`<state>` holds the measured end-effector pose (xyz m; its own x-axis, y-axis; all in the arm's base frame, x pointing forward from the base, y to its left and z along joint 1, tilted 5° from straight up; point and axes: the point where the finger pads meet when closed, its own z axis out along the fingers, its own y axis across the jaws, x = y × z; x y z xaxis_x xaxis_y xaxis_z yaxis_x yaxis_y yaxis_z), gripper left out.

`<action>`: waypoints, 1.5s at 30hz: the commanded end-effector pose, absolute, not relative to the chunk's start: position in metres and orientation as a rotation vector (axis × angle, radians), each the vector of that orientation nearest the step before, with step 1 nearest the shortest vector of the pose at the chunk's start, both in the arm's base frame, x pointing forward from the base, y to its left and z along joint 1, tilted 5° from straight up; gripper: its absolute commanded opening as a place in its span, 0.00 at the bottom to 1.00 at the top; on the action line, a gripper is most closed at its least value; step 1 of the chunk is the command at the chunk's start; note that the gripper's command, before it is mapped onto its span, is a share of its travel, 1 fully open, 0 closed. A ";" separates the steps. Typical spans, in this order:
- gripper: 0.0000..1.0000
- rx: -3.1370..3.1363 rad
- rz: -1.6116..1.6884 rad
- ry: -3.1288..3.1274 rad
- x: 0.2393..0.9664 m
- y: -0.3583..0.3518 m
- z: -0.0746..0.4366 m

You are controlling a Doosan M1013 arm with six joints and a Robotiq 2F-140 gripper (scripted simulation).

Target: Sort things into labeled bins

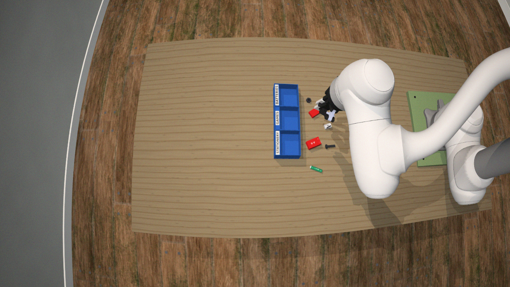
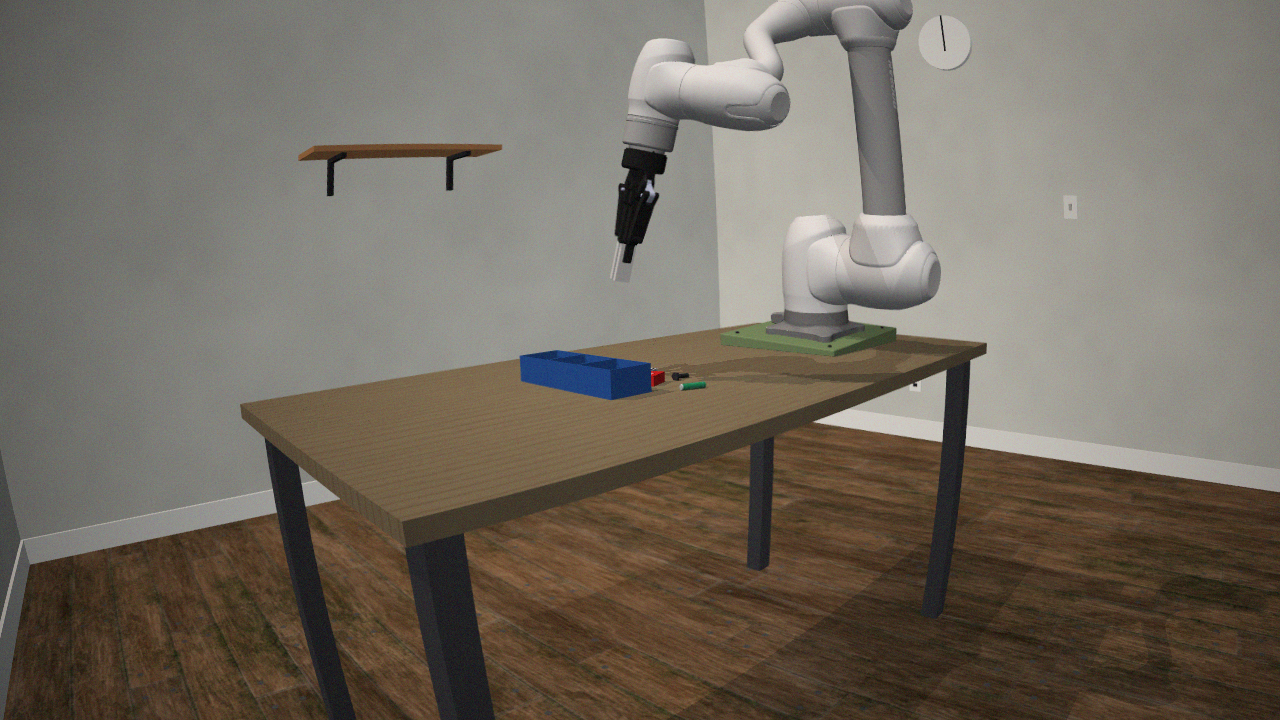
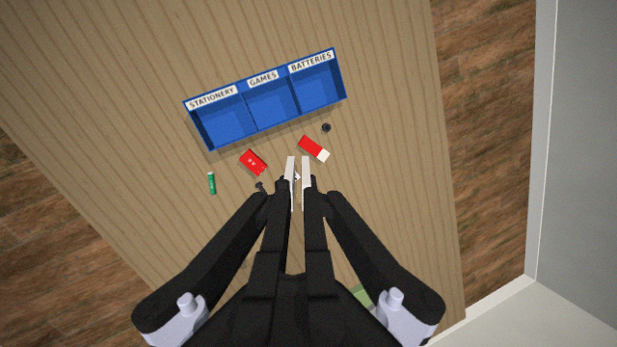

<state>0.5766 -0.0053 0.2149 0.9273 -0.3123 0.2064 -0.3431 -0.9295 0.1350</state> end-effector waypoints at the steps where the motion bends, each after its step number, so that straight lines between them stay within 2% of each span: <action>1: 0.05 2.999 0.188 -0.366 0.567 -0.005 0.216; 11: 0.05 3.184 0.104 0.048 0.546 0.007 0.228; 22: 0.05 3.184 0.104 0.048 0.546 0.007 0.228; 45: 0.05 3.185 0.103 0.021 0.656 -0.085 0.127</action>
<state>0.6429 -0.0741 0.1387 0.9978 0.0116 0.0648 0.0144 -0.9989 -0.0441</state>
